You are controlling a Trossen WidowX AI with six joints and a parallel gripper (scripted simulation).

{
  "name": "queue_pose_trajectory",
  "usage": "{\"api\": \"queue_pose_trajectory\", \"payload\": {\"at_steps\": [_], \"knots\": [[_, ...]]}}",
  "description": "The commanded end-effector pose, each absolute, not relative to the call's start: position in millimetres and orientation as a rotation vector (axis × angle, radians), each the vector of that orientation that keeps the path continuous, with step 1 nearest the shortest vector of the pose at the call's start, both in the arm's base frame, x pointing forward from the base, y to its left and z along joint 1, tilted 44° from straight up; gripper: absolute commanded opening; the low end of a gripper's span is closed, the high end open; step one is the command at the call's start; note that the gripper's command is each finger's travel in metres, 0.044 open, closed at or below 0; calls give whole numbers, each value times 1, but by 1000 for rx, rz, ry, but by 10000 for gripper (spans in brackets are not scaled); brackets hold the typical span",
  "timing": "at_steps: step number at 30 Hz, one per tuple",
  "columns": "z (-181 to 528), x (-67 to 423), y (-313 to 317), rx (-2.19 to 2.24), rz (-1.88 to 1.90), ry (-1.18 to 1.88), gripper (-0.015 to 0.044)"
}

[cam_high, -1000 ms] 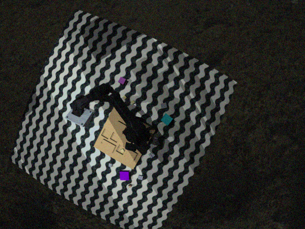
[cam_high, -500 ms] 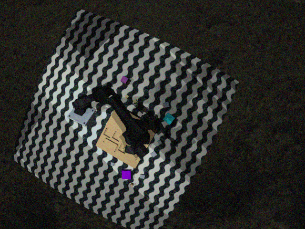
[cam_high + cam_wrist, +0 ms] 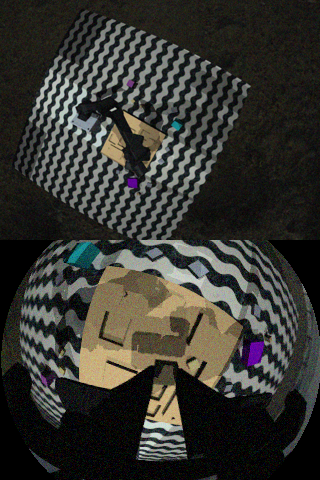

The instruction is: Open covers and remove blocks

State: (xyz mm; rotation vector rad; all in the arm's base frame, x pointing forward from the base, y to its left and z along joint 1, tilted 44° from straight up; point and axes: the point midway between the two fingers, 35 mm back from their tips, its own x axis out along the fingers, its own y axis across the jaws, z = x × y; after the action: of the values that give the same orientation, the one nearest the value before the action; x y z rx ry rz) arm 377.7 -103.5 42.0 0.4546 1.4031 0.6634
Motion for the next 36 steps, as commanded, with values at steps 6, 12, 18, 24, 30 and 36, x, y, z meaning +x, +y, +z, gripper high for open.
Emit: {"api": "queue_pose_trajectory", "payload": {"at_steps": [6, 12, 18, 24, 30, 36], "knots": [[20, 368, -130, 442, 657, 1407, 80], [6, 360, -147, 439, 653, 1409, 80], [-8, 350, -164, 438, 651, 1411, 80], [-22, 339, -179, 437, 651, 1413, 80], [-37, 326, -194, 437, 652, 1414, 80], [-51, 313, -208, 438, 654, 1415, 80]]}}
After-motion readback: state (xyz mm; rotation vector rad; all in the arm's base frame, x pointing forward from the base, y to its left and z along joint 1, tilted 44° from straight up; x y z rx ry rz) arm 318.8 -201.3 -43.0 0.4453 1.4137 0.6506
